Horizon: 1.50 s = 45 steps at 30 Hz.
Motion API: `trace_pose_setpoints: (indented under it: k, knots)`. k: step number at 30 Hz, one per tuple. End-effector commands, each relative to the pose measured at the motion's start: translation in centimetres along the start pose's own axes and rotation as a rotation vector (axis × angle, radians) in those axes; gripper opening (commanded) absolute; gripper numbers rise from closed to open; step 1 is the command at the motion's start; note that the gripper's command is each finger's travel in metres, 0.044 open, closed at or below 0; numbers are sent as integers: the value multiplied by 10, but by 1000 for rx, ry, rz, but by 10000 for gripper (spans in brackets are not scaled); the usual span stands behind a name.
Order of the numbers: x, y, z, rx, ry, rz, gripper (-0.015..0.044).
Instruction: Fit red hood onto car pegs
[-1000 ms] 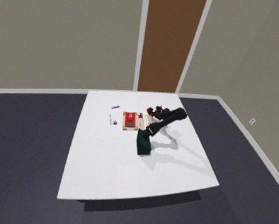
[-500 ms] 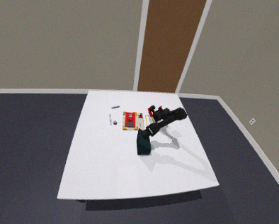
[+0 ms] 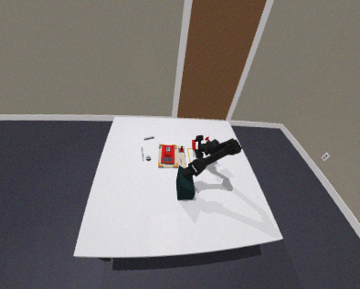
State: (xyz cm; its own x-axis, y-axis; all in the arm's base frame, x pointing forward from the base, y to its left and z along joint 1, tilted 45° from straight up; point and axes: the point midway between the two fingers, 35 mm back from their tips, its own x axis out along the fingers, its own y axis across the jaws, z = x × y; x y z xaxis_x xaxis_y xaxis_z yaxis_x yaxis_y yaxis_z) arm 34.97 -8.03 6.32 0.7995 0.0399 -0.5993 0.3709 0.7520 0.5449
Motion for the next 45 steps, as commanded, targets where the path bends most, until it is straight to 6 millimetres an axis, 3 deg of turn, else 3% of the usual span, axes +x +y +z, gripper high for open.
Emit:
trace_pose_setpoints:
  k: [1, 11, 28, 37, 45]
  knots:
    - [0, 0, 1, 105, -2, 1, 0]
    - [0, 0, 1, 331, -2, 2, 0]
    - [3, -13, 2, 859, -1, 1, 0]
    - [7, -29, 4, 1156, -1, 0, 0]
    - [12, -57, 6, 1420, -2, -1, 0]
